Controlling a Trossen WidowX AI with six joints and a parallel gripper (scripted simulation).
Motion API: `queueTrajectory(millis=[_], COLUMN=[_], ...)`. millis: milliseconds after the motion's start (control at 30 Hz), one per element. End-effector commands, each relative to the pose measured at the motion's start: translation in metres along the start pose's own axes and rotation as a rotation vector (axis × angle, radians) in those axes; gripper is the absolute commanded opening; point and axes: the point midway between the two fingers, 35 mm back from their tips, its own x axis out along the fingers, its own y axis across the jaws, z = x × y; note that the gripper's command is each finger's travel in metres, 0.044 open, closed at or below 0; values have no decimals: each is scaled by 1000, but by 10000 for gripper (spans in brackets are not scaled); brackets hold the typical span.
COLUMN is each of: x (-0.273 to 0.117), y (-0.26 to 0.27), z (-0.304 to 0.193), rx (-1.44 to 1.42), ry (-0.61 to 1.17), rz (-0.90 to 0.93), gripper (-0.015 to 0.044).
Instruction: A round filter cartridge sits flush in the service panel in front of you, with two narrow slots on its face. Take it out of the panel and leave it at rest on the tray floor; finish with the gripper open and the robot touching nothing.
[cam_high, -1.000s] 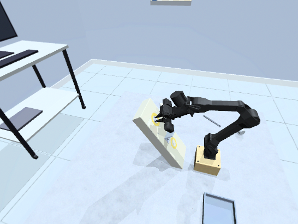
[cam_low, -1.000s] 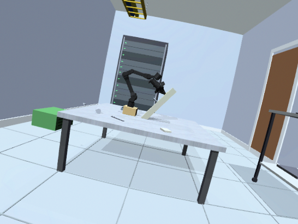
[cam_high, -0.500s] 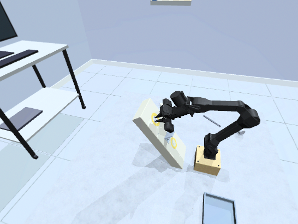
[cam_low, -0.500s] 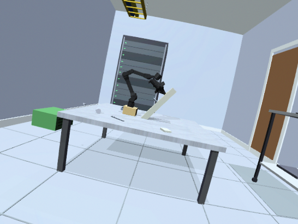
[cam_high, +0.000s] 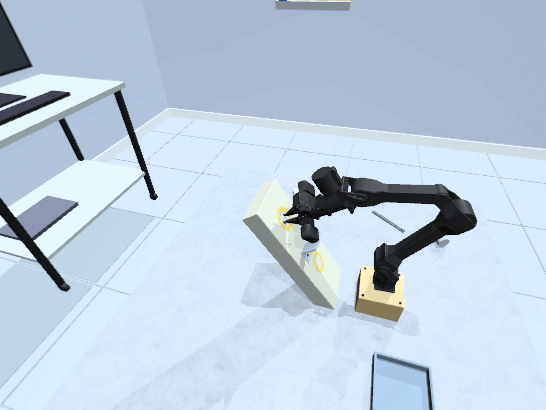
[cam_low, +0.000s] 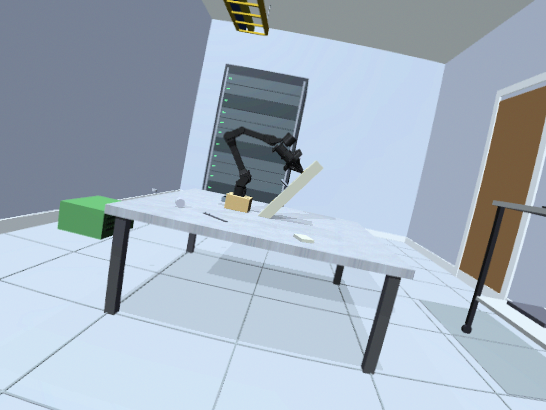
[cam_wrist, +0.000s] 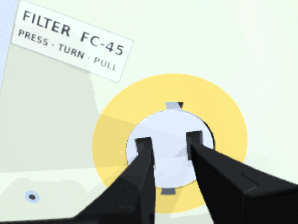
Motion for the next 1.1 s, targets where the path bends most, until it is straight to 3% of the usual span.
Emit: queueTrajectory(millis=[0, 1067], x=[0, 4], y=[1, 1], z=[-1, -1], rx=[-3, -3], ry=[1, 1], rz=[3, 3], gripper=[96, 96])
